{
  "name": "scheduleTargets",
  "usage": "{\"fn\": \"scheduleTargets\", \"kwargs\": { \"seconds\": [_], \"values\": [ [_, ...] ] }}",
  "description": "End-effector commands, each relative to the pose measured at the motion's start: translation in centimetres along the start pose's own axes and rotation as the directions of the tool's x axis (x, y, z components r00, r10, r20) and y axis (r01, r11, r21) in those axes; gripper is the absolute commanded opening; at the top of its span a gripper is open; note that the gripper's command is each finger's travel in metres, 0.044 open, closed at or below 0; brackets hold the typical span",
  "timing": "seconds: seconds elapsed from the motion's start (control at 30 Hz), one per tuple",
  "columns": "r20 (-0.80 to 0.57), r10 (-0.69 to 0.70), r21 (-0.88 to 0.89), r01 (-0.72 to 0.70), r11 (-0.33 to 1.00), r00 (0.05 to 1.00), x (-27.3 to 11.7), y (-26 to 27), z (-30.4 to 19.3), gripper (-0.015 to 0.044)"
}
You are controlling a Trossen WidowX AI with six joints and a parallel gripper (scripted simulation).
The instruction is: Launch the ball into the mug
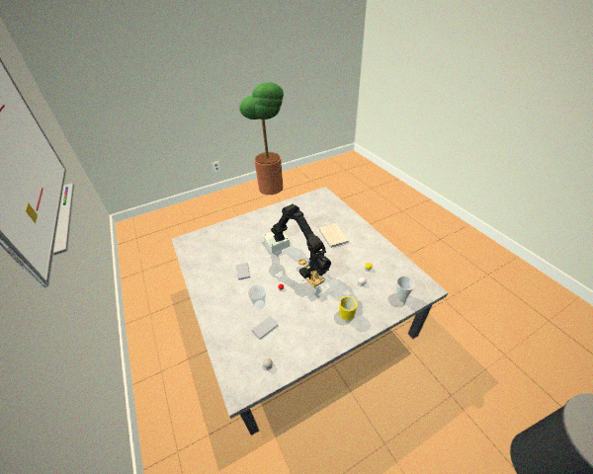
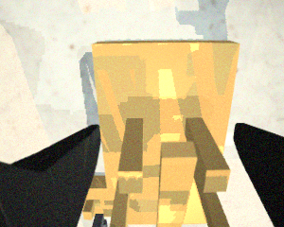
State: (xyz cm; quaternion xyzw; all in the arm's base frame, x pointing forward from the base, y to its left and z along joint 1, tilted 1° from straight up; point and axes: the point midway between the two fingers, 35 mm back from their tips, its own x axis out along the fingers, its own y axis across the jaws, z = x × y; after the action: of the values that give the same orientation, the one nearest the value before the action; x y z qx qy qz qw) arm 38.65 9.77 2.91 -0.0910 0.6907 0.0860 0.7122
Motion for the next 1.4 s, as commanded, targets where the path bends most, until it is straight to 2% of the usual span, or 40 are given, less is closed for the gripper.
{"fn": "scheduleTargets", "kwargs": {
  "seconds": [0.0, 0.13, 0.43, 0.6, 0.7, 0.73, 0.87, 0.9, 1.2, 1.37],
  "values": [
    [0.011, 0.000, 0.000, 0.000, 1.000, 1.000, -3.9, 0.0, 0.5, 0.0440],
    [0.010, 0.000, 0.000, 0.000, 1.000, 1.000, -9.5, 0.0, 0.0, 0.0440],
    [0.020, 0.000, -0.002, 0.000, 1.000, 1.000, -8.8, 0.0, 0.3, 0.0440],
    [0.032, 0.000, -0.002, 0.000, 1.000, 0.999, -14.0, 0.0, -0.3, 0.0440],
    [0.033, 0.000, -0.002, 0.000, 1.000, 0.999, -14.2, 0.0, -0.4, 0.0440],
    [0.012, 0.000, -0.001, 0.000, 1.000, 1.000, -12.1, -0.3, -0.2, 0.0414],
    [0.014, -0.005, 0.032, 0.004, 0.999, 1.000, -9.4, -6.2, -0.8, 0.0309],
    [0.015, -0.006, 0.039, 0.005, 0.999, 1.000, -8.8, -7.3, -1.1, 0.0300],
    [0.016, -0.018, 0.112, 0.016, 0.994, 1.000, -2.9, -18.8, -6.4, 0.0300],
    [0.016, -0.019, 0.117, 0.017, 0.993, 1.000, -2.5, -19.5, -6.9, 0.0300]
  ]
}}
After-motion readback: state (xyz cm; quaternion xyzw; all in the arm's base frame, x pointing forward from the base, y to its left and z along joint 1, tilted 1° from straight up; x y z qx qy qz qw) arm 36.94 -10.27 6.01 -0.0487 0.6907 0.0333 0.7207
